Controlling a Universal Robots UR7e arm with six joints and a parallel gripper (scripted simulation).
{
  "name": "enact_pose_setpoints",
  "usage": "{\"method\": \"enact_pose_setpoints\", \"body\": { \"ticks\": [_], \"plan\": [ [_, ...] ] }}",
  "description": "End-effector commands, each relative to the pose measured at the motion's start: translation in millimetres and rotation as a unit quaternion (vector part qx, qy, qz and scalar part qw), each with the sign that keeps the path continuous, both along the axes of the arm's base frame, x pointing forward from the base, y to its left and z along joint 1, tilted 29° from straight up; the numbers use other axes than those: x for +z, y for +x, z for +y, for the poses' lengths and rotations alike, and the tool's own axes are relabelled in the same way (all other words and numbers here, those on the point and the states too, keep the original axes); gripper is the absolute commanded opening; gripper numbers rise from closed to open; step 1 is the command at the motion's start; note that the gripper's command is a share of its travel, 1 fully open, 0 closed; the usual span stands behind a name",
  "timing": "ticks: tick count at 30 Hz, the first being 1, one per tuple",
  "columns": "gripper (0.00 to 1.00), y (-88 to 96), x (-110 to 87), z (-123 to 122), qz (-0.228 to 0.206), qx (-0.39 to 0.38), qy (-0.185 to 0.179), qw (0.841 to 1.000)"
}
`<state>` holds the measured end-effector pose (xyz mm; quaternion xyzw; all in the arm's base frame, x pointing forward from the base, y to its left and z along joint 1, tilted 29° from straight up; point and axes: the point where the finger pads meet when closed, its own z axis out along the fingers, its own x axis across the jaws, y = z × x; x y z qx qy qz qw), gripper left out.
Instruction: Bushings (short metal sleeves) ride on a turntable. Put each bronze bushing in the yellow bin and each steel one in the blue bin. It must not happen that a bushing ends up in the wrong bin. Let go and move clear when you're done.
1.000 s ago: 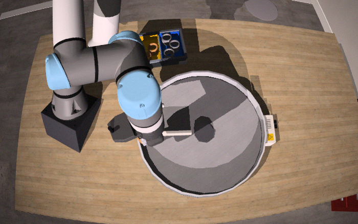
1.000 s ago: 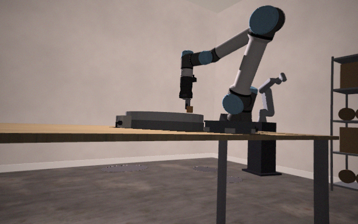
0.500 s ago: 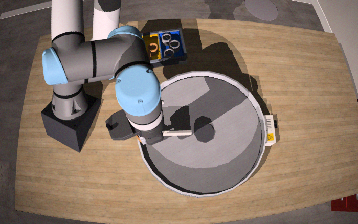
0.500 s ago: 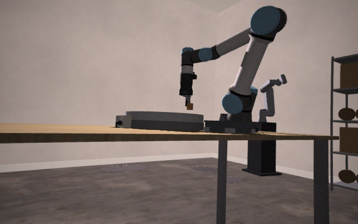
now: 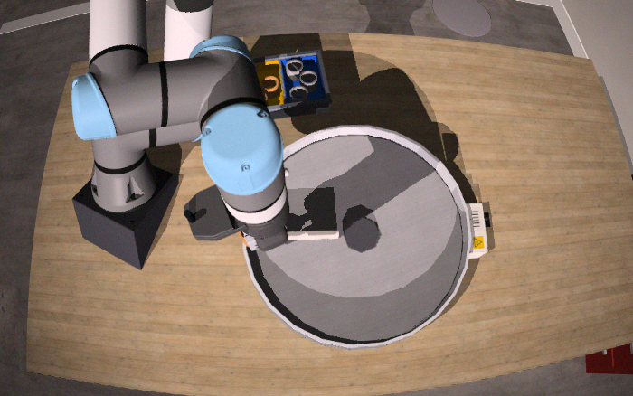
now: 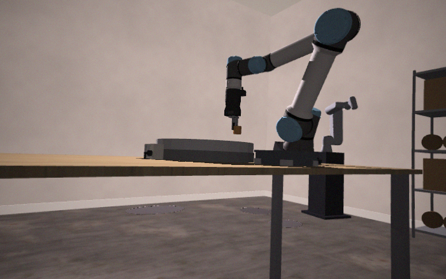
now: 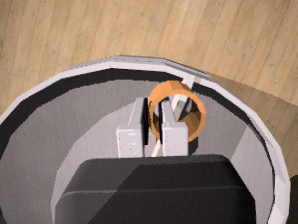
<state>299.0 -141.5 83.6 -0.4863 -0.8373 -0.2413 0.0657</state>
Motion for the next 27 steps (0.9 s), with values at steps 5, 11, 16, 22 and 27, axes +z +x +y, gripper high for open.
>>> {"method": "enact_pose_setpoints", "body": {
  "ticks": [5,11,16,22,27],
  "plan": [
    [0.00,-11.2,21.4,45,0.014,-0.027,0.003,1.000],
    [0.00,-18.0,34.5,71,0.024,-0.045,0.006,0.999],
    [0.00,-22.9,44.0,90,0.030,-0.057,0.007,0.998],
    [0.00,-24.1,46.1,94,0.032,-0.060,0.008,0.998],
    [0.00,-31.8,60.9,123,0.042,-0.079,0.011,0.996]
  ]
}}
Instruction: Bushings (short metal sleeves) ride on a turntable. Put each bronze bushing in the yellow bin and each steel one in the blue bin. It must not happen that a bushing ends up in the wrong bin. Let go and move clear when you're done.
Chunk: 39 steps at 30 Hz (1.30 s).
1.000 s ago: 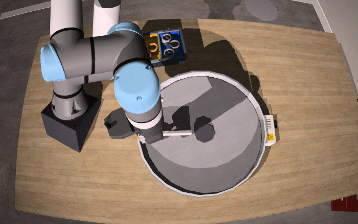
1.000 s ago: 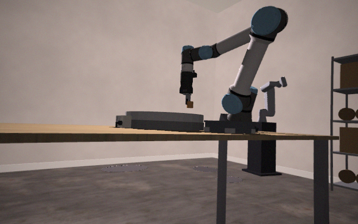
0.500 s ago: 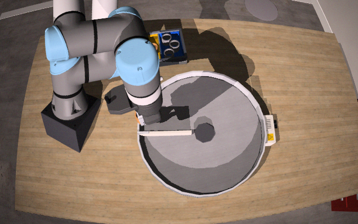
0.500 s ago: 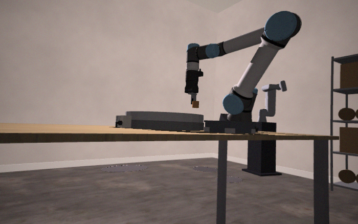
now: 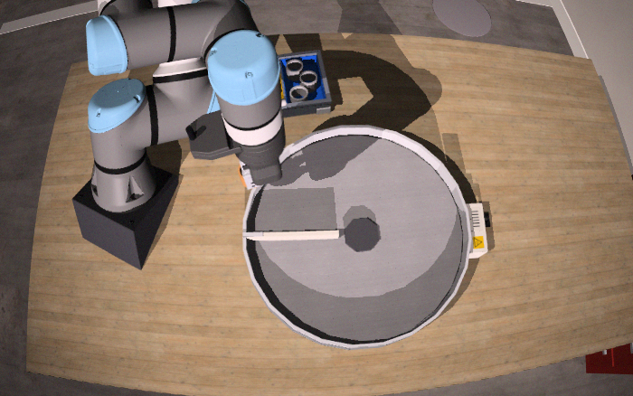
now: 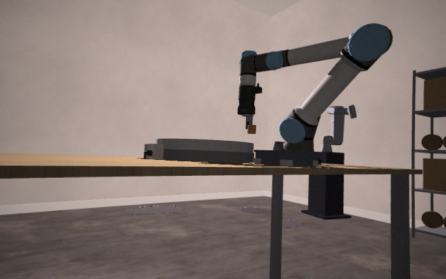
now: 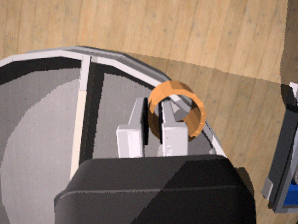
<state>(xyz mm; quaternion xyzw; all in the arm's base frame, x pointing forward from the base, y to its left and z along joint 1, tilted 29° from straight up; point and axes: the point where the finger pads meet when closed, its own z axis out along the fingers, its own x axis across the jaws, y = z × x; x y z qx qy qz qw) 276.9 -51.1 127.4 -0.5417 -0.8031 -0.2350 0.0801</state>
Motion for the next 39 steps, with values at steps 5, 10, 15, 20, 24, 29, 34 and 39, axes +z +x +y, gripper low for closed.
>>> {"method": "enact_pose_setpoints", "body": {
  "ticks": [5,10,15,20,24,29,34,39],
  "plan": [
    [0.00,-14.5,26.6,51,0.018,-0.033,0.006,0.999],
    [0.00,-14.8,27.1,52,0.018,-0.034,0.006,0.999],
    [0.00,-22.5,41.9,82,0.029,-0.053,0.009,0.998],
    [0.00,-27.6,51.6,101,0.035,-0.066,0.011,0.997],
    [0.00,-27.7,51.8,101,0.036,-0.066,0.011,0.997],
    [0.00,-35.4,66.6,131,0.046,-0.086,0.013,0.995],
    [0.00,-40.2,75.9,149,0.052,-0.098,0.015,0.994],
    [0.00,-43.1,81.4,160,0.056,-0.105,0.016,0.993]
  ]
}}
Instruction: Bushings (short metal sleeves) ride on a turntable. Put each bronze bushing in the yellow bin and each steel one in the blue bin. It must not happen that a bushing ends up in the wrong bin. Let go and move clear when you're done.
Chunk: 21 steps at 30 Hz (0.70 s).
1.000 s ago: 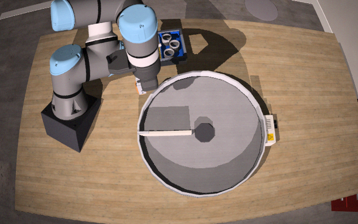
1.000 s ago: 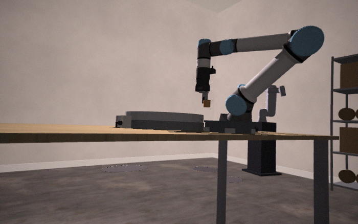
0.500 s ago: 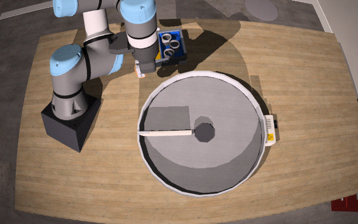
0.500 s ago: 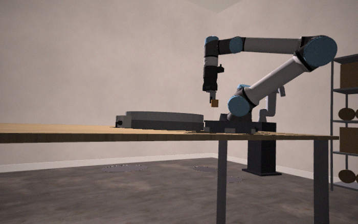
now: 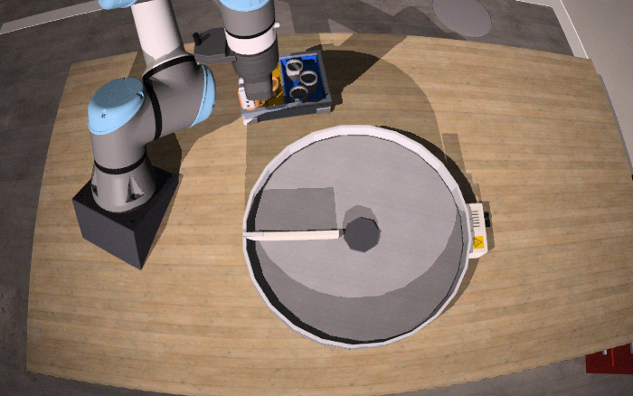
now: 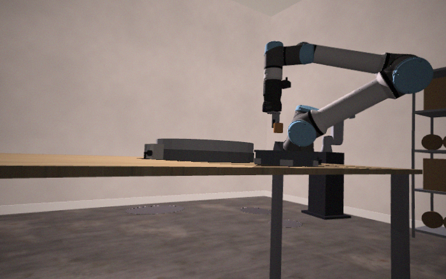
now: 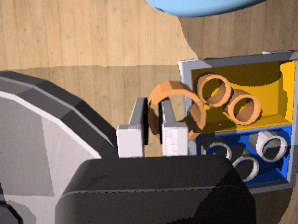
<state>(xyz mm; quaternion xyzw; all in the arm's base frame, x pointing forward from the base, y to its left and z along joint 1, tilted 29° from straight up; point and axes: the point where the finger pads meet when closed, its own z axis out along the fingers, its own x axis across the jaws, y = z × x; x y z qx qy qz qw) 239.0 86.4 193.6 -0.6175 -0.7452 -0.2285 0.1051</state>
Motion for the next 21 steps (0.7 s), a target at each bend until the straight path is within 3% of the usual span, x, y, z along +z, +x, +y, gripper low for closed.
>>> {"method": "enact_pose_setpoints", "body": {
  "ticks": [1,6,8,12,14,21],
  "plan": [
    [0.00,-7.7,20.1,32,0.014,-0.026,0.001,1.000],
    [0.00,-10.2,25.0,42,0.017,-0.033,0.002,0.999],
    [0.00,-15.0,33.9,60,0.024,-0.044,0.004,0.999],
    [0.00,-15.4,34.9,62,0.024,-0.046,0.004,0.999],
    [0.00,-20.5,44.8,81,0.031,-0.059,0.006,0.998],
    [0.00,-27.2,56.7,106,0.040,-0.074,0.009,0.996]
  ]
}}
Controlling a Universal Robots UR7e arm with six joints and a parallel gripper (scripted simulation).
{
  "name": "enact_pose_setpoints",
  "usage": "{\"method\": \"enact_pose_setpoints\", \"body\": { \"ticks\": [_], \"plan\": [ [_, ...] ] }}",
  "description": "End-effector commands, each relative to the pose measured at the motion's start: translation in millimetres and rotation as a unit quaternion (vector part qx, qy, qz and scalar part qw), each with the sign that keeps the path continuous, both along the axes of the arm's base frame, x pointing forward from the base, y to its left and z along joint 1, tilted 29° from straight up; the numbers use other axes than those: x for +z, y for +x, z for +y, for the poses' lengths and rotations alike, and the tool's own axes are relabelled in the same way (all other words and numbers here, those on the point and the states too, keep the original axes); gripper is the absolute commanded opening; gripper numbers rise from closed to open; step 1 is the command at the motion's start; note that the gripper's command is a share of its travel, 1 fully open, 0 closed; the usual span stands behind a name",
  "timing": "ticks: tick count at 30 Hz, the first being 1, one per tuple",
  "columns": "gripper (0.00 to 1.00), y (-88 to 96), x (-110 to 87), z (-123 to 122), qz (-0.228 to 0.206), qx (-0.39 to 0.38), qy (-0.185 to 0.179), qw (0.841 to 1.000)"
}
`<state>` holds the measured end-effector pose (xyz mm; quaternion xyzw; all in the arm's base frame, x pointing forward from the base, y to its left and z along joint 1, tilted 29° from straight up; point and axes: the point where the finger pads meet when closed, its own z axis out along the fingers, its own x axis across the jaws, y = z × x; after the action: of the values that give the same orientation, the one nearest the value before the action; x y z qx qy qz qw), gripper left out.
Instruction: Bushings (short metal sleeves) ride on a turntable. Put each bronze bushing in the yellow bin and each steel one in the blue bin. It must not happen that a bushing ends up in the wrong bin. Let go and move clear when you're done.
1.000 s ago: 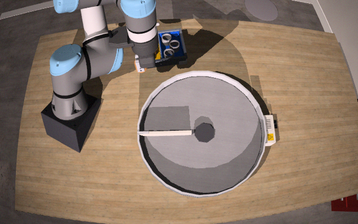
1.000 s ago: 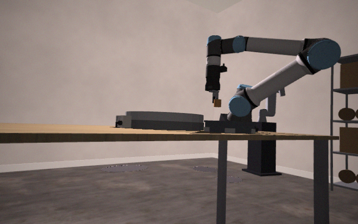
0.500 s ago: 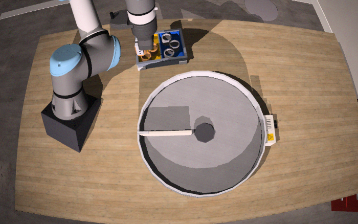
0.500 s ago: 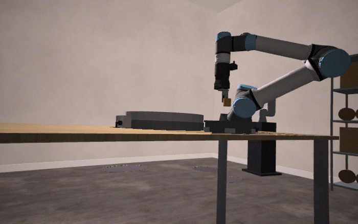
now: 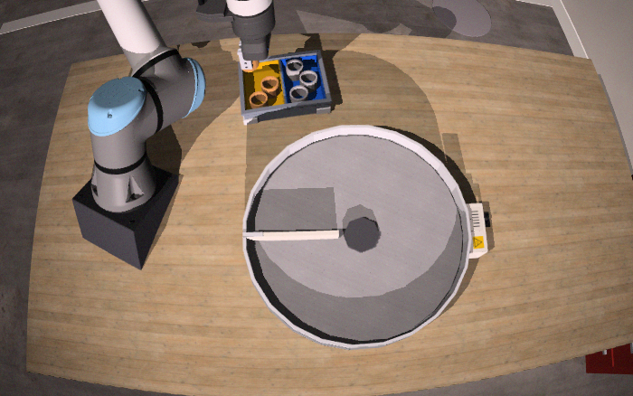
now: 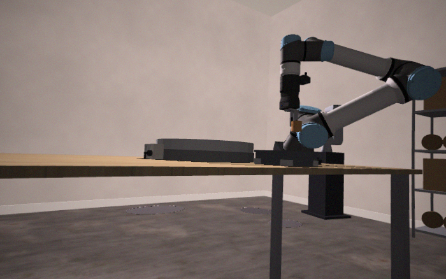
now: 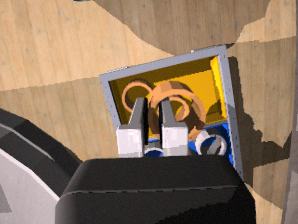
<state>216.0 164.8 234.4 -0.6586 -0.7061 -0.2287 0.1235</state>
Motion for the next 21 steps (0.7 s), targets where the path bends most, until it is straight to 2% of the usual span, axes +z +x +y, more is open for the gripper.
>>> {"method": "enact_pose_setpoints", "body": {
  "ticks": [1,21],
  "plan": [
    [0.00,-4.2,16.0,27.3,0.013,-0.023,-0.007,1.000],
    [0.00,-5.0,19.2,32.3,0.016,-0.027,-0.007,0.999]
  ]
}}
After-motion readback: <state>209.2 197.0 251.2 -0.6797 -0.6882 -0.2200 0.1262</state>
